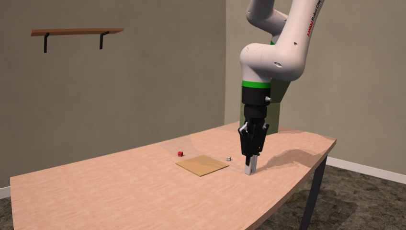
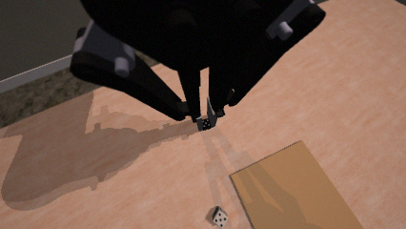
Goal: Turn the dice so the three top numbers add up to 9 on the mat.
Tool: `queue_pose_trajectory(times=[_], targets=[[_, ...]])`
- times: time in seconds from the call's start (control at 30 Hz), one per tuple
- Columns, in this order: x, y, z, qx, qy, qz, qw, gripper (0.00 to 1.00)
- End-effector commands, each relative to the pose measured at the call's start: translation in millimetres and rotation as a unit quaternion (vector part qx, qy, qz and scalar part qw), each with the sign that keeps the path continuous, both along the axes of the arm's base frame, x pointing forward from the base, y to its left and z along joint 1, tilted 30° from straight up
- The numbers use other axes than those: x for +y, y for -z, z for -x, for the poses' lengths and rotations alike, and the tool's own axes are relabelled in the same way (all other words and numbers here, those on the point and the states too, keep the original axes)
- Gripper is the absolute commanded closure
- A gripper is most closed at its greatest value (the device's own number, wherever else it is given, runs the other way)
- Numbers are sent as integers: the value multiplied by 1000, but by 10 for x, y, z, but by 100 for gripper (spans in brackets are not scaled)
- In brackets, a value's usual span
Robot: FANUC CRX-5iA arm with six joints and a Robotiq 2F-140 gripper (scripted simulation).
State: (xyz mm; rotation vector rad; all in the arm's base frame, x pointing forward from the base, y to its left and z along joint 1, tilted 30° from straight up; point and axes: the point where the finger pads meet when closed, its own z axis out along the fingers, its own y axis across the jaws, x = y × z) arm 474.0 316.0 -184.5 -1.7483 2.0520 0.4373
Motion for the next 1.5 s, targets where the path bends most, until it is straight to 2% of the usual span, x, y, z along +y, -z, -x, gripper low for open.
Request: queue_pose_trajectory(times=[0.0, 0.5, 0.63, 0.7, 1.07, 1.47], targets=[[-1, 0, -2, 0, 0, 0, 1000, 93], [-18, -31, 2, 0, 0, 0, 1000, 93], [-102, -181, 20, 0, 0, 0, 1000, 93], [-102, -181, 20, 0, 0, 0, 1000, 93], [-455, -811, 95, 0, 0, 0, 1000, 93], [-487, -868, 102, 0, 0, 0, 1000, 93]])
